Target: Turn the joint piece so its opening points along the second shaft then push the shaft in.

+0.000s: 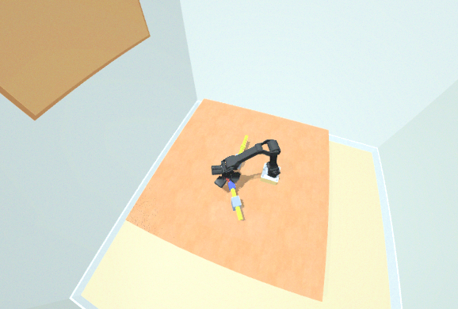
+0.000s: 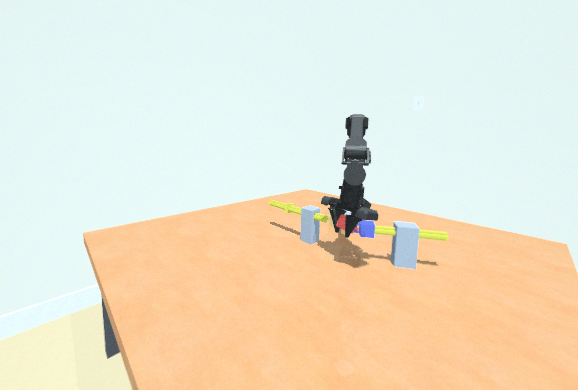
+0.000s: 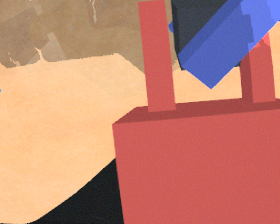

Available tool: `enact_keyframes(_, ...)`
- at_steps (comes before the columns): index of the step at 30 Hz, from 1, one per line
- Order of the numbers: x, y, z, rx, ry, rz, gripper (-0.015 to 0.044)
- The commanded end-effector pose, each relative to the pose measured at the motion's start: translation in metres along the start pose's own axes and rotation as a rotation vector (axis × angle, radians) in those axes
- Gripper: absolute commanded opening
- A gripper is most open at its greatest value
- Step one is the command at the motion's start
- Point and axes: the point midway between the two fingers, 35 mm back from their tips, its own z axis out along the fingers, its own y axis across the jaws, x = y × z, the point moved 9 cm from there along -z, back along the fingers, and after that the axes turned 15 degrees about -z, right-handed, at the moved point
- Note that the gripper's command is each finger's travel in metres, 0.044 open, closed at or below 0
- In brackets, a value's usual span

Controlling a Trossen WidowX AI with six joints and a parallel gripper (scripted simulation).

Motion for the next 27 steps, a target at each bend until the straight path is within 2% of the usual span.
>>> enact_keyframes(1,0.0,0.0,0.0,0.0,0.0,0.0,0.0094)
enact_keyframes(5,0.0,0.0,0.0,0.0,0.0,0.0,0.0)
enact_keyframes(12,0.001,0.001,0.0,-0.002,-0.01,0.023,0.0)
enact_keyframes(27,0.005,0.01,0.004,-0.021,-0.092,0.252,0.0)
